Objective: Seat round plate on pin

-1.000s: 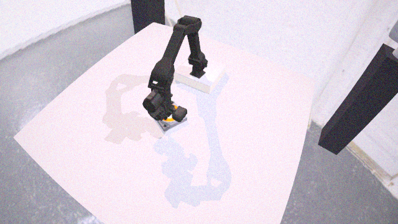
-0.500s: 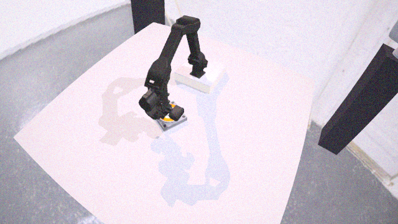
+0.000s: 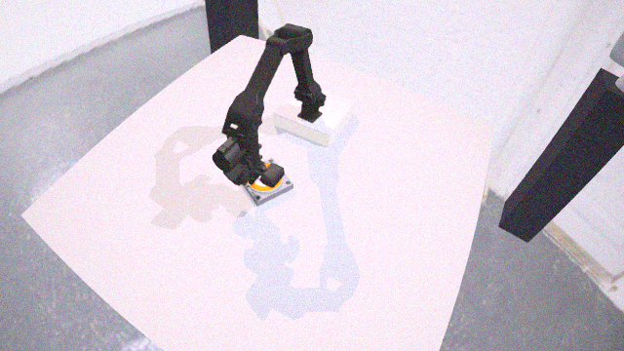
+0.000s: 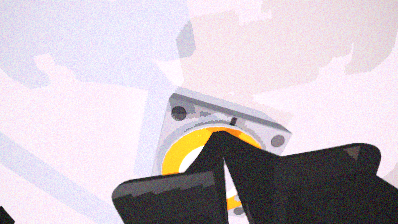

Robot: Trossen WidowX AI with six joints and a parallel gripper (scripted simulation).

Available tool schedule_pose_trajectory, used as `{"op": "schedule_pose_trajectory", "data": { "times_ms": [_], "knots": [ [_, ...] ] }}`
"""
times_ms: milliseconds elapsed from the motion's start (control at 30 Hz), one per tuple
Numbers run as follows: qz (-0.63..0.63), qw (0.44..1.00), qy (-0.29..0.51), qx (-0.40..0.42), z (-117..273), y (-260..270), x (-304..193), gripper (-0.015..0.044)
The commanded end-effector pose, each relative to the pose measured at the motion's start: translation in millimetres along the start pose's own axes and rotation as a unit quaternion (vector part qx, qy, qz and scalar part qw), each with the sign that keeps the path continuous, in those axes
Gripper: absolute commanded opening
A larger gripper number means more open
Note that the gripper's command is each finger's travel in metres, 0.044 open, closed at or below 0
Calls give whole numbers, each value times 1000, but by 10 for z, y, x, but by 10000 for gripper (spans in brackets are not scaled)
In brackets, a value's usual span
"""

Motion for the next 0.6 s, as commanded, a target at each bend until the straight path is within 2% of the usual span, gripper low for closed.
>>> {"op": "schedule_pose_trajectory", "data": {
  "times_ms": [0, 267, 567],
  "knots": [
    [2, 1000, 3, -3, 38, -19, 6, 0],
    [2, 1000, 3, -3, 443, -7, -17, 0],
    [1, 1000, 4, -1, 369, -5, -1, 0]
  ]
}}
Point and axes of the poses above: the point midway between the two fingers, 35 mm back from their tips, its own z axis back along the fingers, its own y axis across the jaws, x = y × z, the point moved 9 cm from there along z, back along the fingers, and after that the axes turned 11 degrees about -z, right-handed, at the moved point
